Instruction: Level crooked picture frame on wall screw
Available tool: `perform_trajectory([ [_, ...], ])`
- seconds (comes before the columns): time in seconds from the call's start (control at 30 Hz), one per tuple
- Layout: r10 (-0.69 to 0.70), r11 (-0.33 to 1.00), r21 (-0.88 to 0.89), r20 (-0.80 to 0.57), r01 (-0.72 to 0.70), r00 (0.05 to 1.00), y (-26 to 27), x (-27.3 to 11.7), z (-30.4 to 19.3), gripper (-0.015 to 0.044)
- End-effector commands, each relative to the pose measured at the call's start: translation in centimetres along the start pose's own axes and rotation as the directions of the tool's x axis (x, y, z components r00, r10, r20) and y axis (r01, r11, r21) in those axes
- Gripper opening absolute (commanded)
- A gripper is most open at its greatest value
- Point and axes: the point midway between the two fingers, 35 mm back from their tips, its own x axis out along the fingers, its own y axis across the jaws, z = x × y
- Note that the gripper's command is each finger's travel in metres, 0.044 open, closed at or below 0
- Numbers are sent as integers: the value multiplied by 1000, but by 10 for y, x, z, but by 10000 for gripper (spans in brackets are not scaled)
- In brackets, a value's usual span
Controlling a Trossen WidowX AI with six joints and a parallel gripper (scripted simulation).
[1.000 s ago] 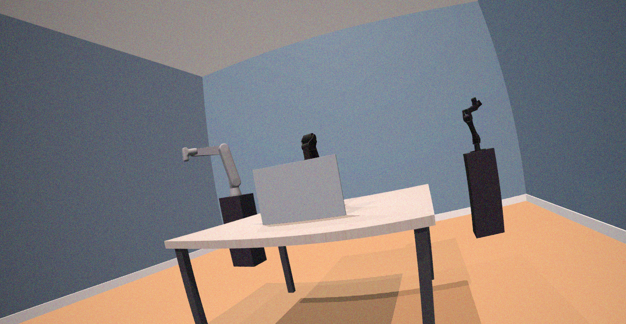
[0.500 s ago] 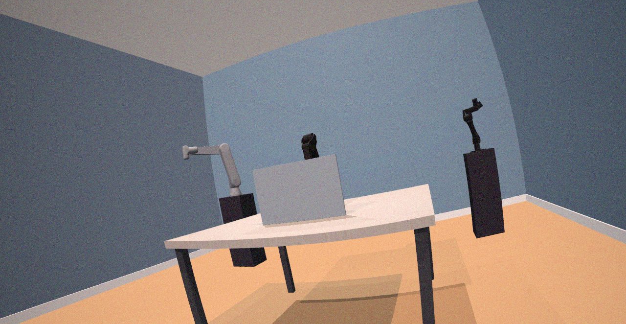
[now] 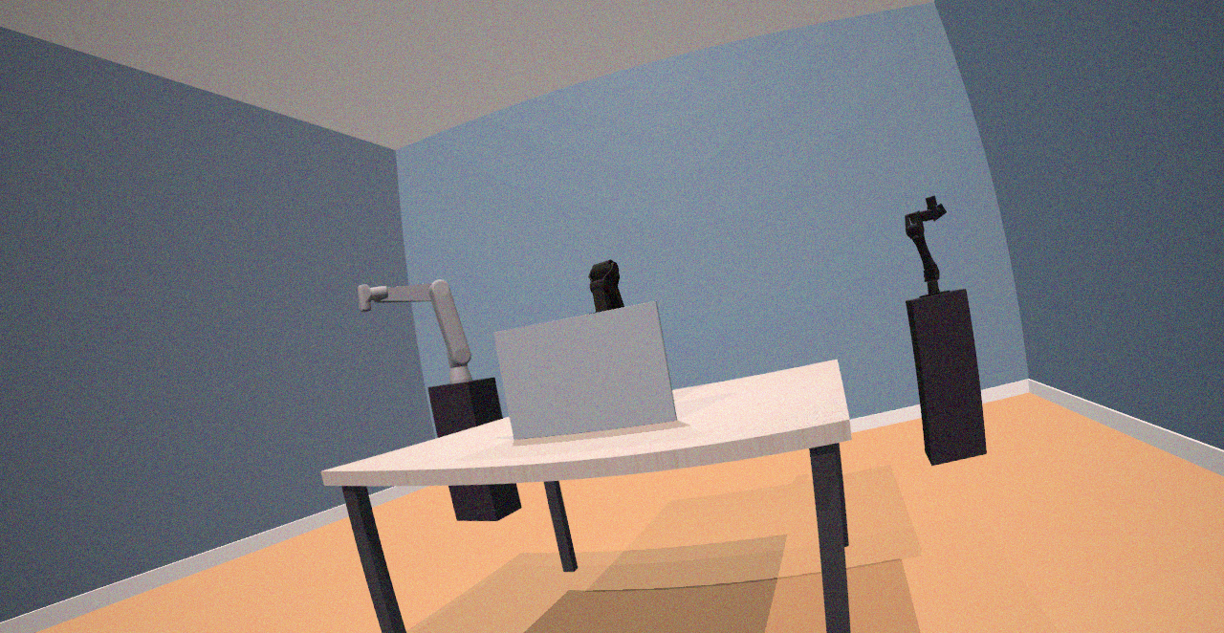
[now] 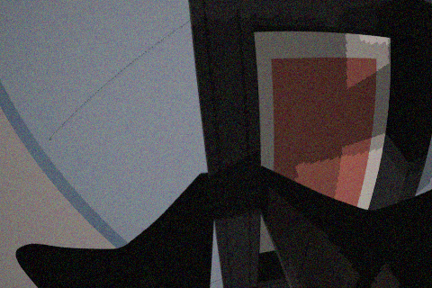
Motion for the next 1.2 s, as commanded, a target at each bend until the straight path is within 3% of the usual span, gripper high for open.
perform_trajectory([
  [0.0, 5, 1000, 5, 1, -5, 1000, 2, 0, 0, 0],
  [1.17, 5, 1000, 6, 1, -5, 1000, 2, 0, -5, 0],
])
